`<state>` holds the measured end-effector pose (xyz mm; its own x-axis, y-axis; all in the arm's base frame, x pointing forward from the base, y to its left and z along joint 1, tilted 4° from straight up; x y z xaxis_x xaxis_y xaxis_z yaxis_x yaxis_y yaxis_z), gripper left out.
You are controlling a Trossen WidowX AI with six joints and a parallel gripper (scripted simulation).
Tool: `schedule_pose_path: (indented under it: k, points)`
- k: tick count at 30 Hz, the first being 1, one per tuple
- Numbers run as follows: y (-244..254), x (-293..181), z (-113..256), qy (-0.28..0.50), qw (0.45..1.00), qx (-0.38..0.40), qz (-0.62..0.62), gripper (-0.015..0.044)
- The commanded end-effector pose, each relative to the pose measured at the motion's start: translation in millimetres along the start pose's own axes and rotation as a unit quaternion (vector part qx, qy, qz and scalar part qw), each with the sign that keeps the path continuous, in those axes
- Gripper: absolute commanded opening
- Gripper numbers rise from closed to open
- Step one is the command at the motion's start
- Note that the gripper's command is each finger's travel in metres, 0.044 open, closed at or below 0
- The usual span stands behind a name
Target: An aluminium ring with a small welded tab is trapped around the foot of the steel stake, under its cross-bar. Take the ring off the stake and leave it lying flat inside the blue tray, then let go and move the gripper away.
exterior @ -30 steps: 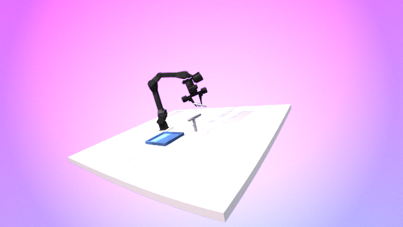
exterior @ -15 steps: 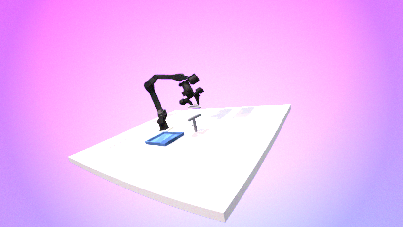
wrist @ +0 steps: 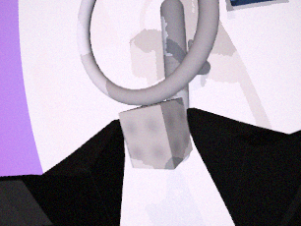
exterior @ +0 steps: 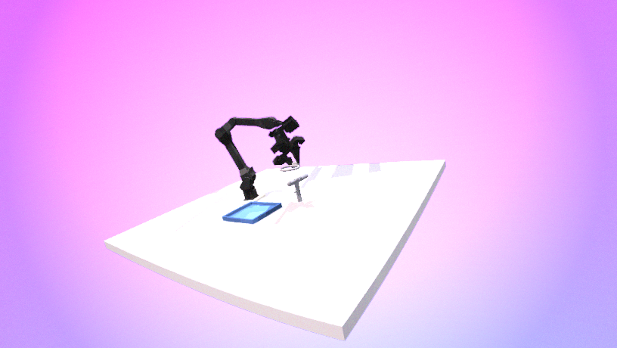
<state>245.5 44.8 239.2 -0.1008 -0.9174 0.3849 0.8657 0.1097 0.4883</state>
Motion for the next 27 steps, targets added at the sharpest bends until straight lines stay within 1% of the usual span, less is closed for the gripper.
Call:
schedule_pose_path:
  k: [1, 6, 17, 27]
  points:
    - [-6.8, 3.3, 0.9, -0.007, 0.999, 0.012, -0.041, 0.0]
    - [-8.2, 5.5, -0.7, -0.004, 0.999, 0.006, -0.035, 0.0]
    - [-9.8, 19.9, -10.9, 0.03, 0.997, -0.041, 0.06, 0.0]
    - [-12.6, 34.6, -19.5, 0.076, 0.983, -0.075, 0.147, 0.0]
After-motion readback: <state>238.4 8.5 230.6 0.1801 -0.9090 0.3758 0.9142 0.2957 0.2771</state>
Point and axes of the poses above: the point midway between the two fingers, 35 mm back from their tips, its own z axis back along the fingers, its own y axis across the jaws, x = y × z, the point moved 9 cm from there along z, back along the fingers, and after that the axes turned 11 degrees about z, right-handed, at the moved point
